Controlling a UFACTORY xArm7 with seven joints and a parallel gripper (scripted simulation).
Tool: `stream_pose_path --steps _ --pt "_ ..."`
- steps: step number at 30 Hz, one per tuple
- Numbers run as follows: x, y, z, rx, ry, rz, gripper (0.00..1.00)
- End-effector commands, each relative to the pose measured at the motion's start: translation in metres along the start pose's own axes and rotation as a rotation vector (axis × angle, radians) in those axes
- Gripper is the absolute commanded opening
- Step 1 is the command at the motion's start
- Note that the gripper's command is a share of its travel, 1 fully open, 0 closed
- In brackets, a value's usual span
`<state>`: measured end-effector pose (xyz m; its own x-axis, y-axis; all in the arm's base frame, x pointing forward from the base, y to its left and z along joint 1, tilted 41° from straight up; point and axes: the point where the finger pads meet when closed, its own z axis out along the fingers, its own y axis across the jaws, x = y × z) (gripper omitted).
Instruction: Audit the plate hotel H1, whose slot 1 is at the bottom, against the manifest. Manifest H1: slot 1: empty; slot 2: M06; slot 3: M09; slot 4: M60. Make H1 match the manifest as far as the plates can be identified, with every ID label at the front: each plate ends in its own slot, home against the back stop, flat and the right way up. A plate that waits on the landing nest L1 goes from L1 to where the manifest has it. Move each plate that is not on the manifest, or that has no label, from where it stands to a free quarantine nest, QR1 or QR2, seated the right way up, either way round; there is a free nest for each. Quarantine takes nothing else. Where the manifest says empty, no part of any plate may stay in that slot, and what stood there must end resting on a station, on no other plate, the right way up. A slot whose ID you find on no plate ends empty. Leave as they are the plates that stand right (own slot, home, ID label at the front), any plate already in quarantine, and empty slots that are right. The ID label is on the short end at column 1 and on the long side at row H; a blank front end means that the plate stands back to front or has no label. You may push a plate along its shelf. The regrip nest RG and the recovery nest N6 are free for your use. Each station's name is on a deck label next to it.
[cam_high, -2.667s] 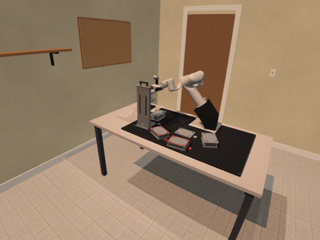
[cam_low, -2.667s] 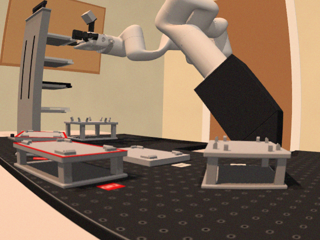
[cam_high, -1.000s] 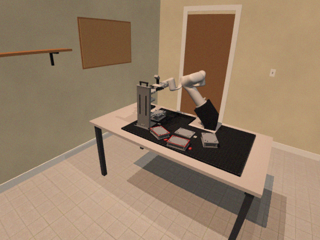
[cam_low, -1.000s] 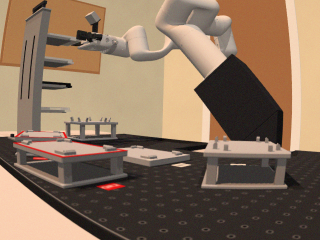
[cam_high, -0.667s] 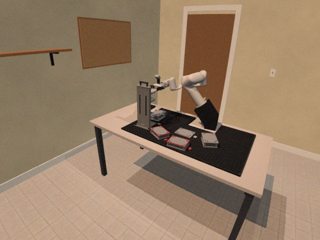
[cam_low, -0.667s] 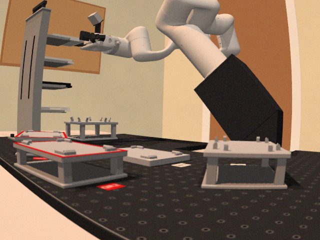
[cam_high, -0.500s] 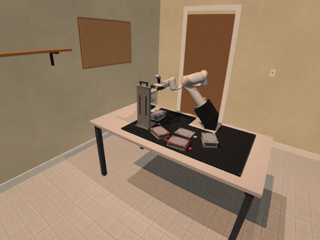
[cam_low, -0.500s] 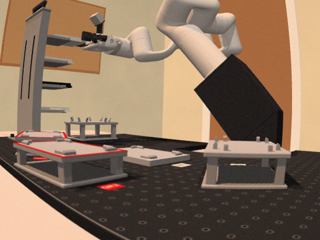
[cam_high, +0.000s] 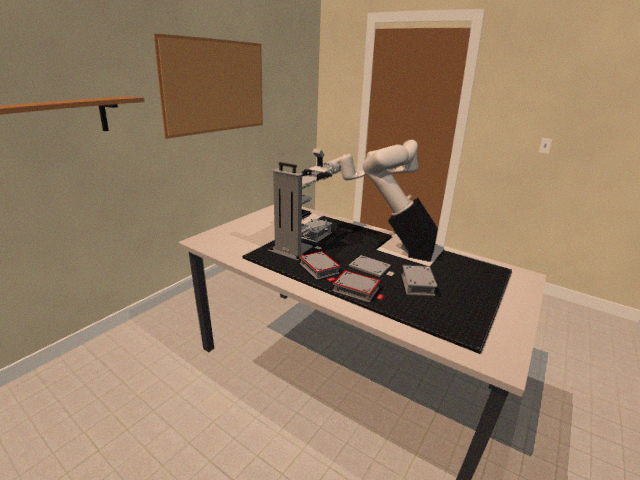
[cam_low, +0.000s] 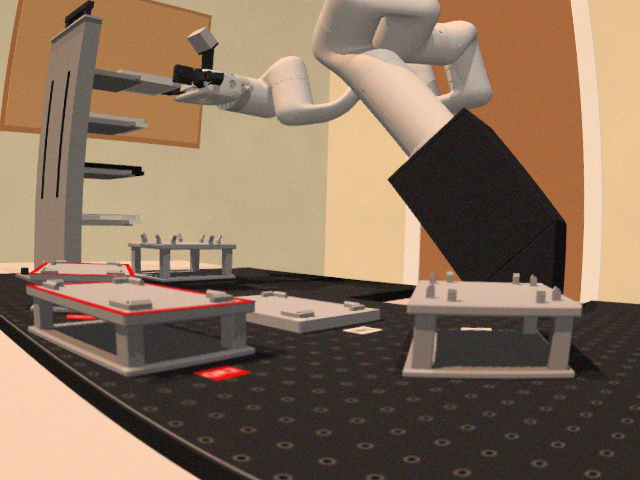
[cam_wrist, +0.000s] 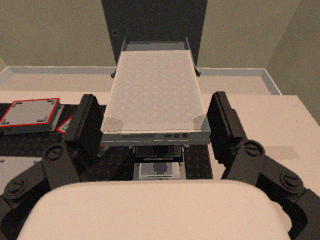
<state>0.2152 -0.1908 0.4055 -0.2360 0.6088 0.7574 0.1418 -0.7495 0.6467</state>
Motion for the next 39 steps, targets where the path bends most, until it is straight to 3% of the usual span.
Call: stream_pose_path --steps 1,39 --pt "0.000 0.000 -0.005 0.001 -0.001 -0.002 0.00" --pt "0.000 0.000 -0.062 0.000 -0.001 -0.002 0.00"
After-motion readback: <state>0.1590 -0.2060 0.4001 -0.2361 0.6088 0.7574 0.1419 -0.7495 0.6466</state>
